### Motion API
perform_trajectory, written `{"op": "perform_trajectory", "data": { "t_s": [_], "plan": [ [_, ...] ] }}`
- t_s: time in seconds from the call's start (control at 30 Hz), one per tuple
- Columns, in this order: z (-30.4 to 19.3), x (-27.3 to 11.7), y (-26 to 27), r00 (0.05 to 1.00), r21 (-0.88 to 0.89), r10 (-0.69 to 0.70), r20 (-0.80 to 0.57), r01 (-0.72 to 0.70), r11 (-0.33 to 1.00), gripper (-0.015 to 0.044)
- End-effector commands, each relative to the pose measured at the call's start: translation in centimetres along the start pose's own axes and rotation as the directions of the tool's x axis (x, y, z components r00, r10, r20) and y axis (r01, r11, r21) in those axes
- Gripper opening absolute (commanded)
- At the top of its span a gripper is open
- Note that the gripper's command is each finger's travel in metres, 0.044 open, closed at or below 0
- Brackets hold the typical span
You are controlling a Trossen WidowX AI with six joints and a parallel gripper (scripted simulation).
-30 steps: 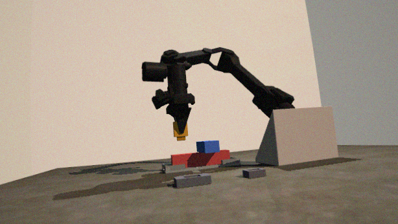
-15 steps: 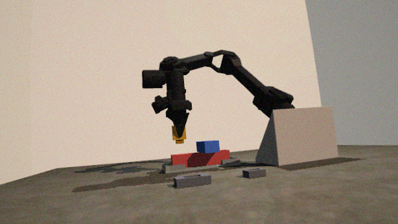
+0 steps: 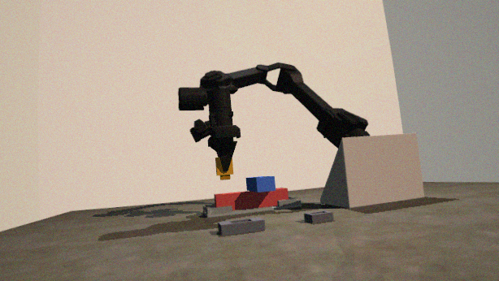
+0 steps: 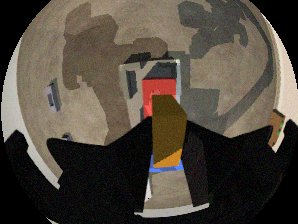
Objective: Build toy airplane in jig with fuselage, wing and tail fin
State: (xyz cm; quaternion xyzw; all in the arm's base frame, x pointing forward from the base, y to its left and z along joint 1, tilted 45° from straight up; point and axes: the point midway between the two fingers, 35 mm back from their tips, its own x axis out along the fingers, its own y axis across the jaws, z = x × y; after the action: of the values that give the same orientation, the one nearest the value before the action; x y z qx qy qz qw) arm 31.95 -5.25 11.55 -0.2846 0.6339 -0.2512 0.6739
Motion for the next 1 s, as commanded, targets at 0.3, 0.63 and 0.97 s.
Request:
{"op": "perform_trajectory", "data": {
  "t_s": [0.3, 0.63, 0.97],
  "plan": [
    [0.1, 0.5, -0.2, 1.000, -0.002, -0.004, 0.003, 0.004, 1.000, 0.0065],
    [0.2, 2.1, -0.2, 1.000, -0.002, -0.004, 0.003, 0.004, 1.000, 0.0065],
    [0.1, 3.7, -0.3, 1.000, -0.002, -0.006, 0.003, 0.006, 1.000, 0.0065]
  ]
}}
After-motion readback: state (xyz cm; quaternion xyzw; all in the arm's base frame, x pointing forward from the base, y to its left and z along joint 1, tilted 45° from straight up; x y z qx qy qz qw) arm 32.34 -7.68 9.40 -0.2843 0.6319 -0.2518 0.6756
